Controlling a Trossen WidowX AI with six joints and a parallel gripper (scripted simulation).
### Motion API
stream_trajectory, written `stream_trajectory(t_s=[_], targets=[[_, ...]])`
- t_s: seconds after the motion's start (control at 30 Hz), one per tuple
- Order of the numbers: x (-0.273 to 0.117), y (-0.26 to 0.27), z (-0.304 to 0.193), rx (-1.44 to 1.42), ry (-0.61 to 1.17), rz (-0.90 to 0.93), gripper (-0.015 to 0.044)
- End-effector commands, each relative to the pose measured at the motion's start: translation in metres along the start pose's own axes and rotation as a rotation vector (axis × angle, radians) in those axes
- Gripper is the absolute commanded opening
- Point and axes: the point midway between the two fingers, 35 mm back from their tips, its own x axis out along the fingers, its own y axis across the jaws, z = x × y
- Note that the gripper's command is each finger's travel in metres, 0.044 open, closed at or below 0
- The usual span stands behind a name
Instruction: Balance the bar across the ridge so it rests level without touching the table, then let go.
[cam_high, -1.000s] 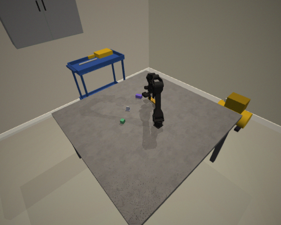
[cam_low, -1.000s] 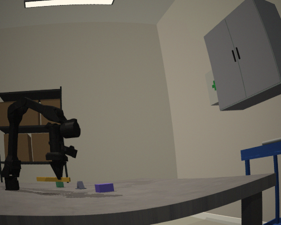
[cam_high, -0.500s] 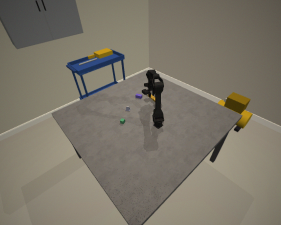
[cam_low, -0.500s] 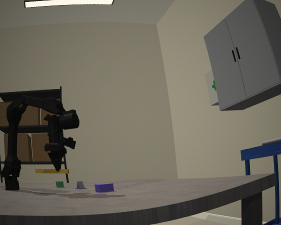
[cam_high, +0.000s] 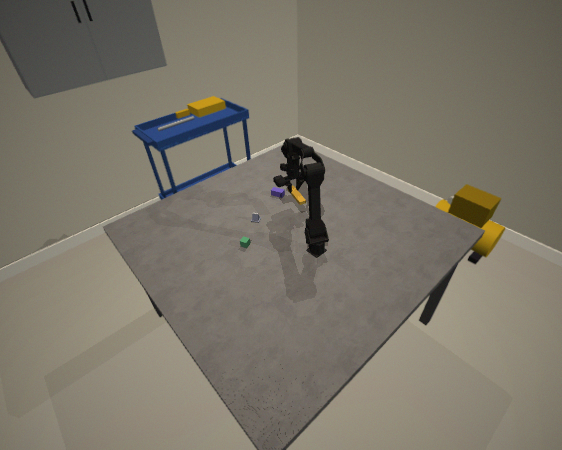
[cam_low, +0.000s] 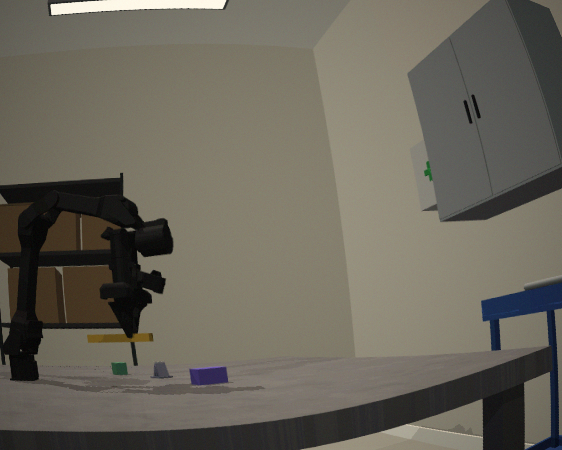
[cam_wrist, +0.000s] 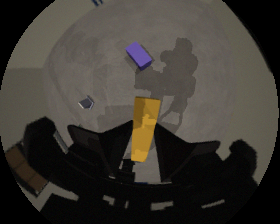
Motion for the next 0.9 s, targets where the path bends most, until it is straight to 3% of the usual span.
stream_trajectory(t_s=[0.0,0.87], targets=[[0.001,0.013,0.008,0.051,0.005,0.004,0.0],[-0.002,0.103,0.031,0.362,0.005,0.011,0.0]])
